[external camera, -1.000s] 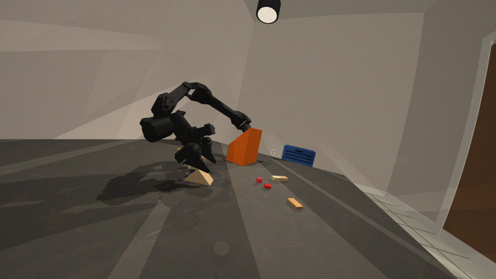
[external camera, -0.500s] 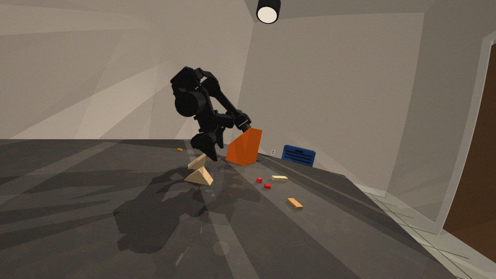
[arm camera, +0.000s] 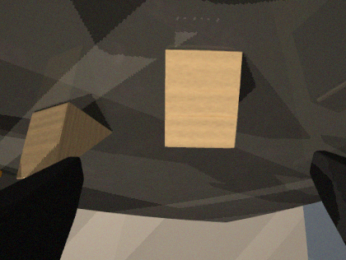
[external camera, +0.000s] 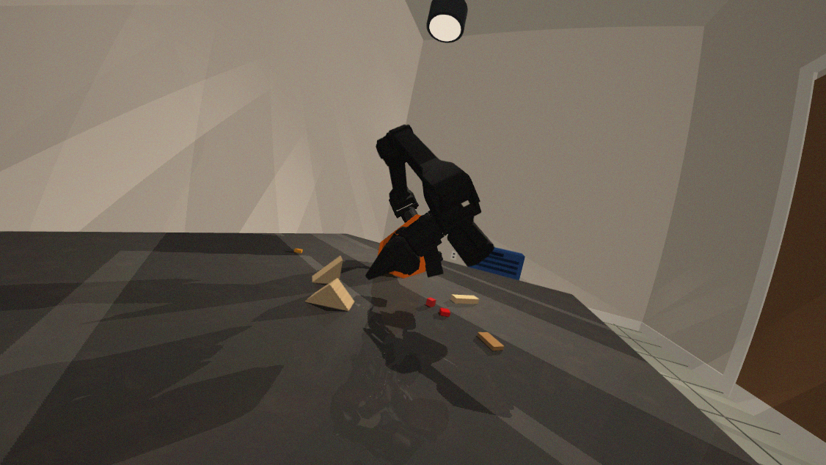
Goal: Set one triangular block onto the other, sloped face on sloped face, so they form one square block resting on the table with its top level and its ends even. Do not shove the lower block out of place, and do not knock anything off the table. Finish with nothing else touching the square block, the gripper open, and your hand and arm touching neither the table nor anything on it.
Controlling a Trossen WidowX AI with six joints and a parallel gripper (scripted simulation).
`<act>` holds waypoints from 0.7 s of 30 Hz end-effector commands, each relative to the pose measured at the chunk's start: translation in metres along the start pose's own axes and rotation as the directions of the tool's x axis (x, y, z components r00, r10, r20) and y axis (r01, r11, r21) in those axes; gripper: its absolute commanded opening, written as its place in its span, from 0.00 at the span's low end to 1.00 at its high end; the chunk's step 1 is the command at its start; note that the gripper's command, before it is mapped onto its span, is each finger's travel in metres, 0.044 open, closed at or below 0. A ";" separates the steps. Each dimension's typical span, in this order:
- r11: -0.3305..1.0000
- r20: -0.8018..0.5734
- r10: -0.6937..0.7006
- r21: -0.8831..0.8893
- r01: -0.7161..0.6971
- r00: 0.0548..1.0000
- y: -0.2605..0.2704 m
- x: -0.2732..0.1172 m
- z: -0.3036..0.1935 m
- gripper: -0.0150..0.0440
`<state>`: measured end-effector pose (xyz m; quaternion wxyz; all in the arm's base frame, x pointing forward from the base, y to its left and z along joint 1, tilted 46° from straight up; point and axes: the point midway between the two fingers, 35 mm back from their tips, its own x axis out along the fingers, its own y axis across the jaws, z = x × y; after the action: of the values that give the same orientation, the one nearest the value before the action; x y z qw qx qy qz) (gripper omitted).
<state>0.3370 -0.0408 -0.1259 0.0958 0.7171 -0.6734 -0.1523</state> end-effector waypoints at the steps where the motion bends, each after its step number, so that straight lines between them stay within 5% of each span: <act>1: 0.999 -0.048 -0.050 0.016 0.051 0.998 -0.003 -0.001 0.000 1.00; 21: 0.994 0.039 -0.106 0.024 0.105 0.994 -0.021 0.025 0.045 1.00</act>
<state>0.3396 -0.0581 -0.1734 0.0681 0.7457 -0.6429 -0.1611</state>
